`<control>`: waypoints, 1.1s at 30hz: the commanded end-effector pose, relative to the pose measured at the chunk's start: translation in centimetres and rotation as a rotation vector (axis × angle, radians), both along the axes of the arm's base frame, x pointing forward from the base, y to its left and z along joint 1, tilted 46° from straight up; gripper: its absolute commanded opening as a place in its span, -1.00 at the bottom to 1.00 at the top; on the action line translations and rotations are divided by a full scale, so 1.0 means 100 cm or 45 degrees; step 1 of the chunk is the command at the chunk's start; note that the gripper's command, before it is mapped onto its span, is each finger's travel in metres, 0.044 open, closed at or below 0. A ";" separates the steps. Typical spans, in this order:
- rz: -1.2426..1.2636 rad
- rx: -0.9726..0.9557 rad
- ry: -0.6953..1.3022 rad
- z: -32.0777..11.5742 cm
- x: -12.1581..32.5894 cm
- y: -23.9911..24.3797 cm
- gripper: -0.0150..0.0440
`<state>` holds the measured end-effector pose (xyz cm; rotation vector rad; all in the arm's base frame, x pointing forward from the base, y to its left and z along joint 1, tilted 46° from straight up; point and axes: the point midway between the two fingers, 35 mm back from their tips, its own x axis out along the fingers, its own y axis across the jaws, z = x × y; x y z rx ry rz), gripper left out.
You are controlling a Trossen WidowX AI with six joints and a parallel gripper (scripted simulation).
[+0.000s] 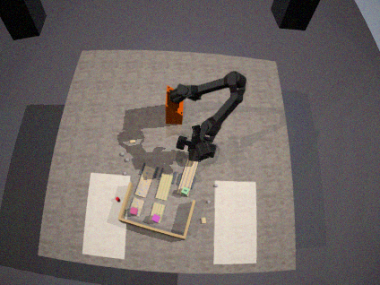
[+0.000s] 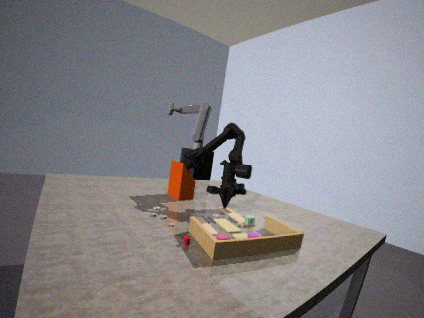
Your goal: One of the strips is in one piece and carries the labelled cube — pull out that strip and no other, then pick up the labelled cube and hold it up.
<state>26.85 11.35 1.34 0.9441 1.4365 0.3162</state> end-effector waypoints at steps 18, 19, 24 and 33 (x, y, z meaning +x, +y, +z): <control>0.026 0.006 0.036 -0.004 -0.009 0.007 -0.49; 0.026 0.006 0.036 -0.004 -0.009 0.007 -0.49; 0.026 0.006 0.036 -0.004 -0.009 0.007 -0.49; 0.026 0.002 0.034 0.029 -0.005 -0.030 -0.49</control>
